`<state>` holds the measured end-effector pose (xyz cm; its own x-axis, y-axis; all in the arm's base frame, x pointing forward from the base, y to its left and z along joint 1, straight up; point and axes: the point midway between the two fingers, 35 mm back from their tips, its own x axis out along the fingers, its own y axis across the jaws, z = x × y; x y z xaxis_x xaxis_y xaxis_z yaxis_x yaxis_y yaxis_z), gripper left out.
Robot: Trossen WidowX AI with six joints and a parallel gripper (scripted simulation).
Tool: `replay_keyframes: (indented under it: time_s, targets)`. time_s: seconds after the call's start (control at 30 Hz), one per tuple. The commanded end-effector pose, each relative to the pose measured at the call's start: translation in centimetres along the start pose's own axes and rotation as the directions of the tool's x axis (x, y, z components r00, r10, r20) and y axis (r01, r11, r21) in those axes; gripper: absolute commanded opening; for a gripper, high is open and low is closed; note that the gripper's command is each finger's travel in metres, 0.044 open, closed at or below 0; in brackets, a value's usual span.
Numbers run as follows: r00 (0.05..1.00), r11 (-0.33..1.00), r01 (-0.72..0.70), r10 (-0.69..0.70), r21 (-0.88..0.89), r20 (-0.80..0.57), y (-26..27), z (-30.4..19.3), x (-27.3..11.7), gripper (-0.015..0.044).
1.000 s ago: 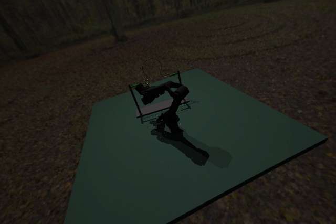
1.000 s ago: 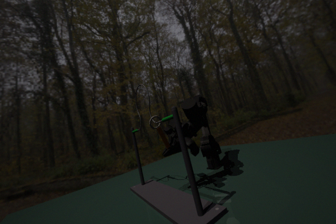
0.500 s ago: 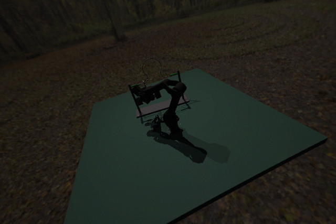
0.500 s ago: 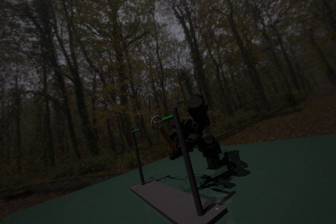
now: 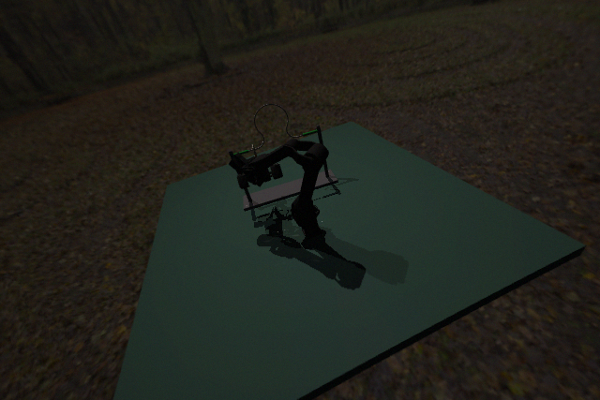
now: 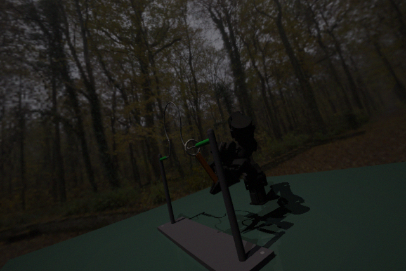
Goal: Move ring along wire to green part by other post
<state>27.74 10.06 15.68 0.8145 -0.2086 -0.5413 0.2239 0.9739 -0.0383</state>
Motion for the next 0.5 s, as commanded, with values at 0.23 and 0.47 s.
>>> replay_keyframes:
  time_s: [0.23,0.47]
  targets:
    - [1.0,1.0,-0.005,0.005,0.012,0.004,1.4,0.0,-0.1,-0.015]
    - [1.0,1.0,-0.005,0.005,0.011,0.007,2.1,0.0,-0.2,-0.015]
